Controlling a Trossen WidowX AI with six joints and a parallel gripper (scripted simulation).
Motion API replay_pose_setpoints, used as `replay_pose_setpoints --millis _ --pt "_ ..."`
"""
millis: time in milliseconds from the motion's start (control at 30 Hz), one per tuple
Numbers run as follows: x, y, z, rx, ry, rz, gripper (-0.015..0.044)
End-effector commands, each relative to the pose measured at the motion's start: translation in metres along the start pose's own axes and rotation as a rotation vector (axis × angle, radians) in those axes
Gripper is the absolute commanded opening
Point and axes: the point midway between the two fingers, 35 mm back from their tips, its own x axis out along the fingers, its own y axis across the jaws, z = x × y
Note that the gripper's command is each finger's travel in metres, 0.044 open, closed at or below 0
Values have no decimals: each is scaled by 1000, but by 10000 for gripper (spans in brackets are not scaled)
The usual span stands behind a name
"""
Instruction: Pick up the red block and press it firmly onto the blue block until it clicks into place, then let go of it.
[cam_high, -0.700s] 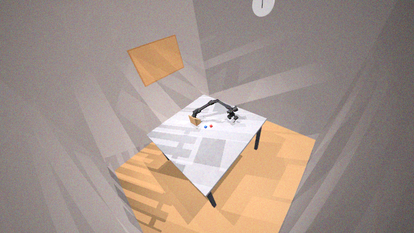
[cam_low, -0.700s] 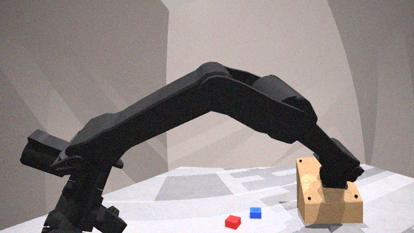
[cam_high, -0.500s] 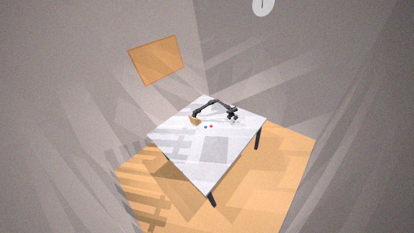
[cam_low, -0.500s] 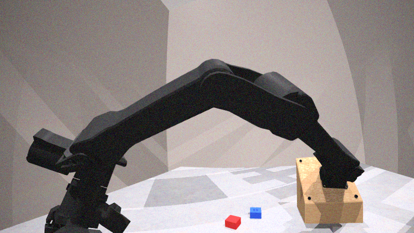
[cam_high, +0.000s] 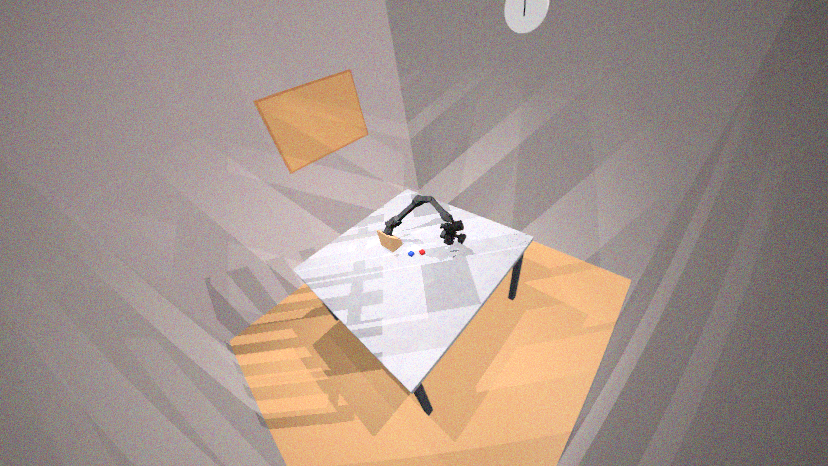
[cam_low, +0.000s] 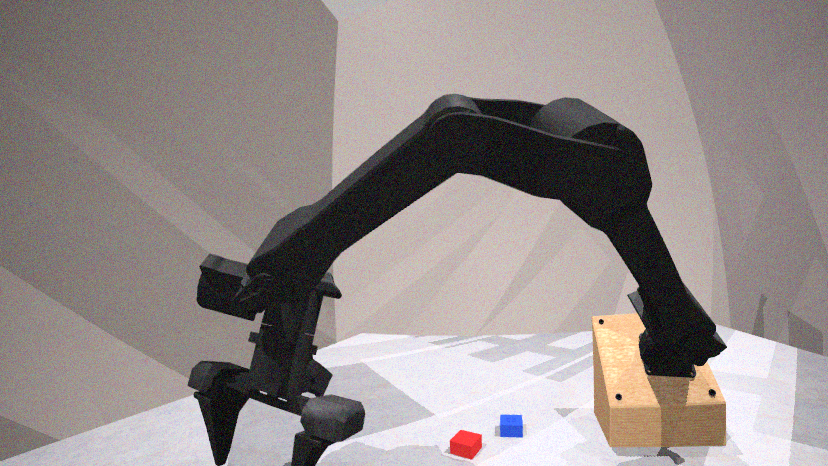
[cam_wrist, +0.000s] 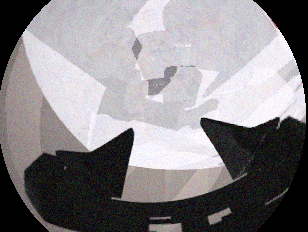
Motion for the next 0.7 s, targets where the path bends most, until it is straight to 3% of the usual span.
replay_pose_setpoints --millis 0,667 --pt "-25 -42 55 -315 -116 -33 440" --pt "-73 -160 138 -998 -199 -256 440"
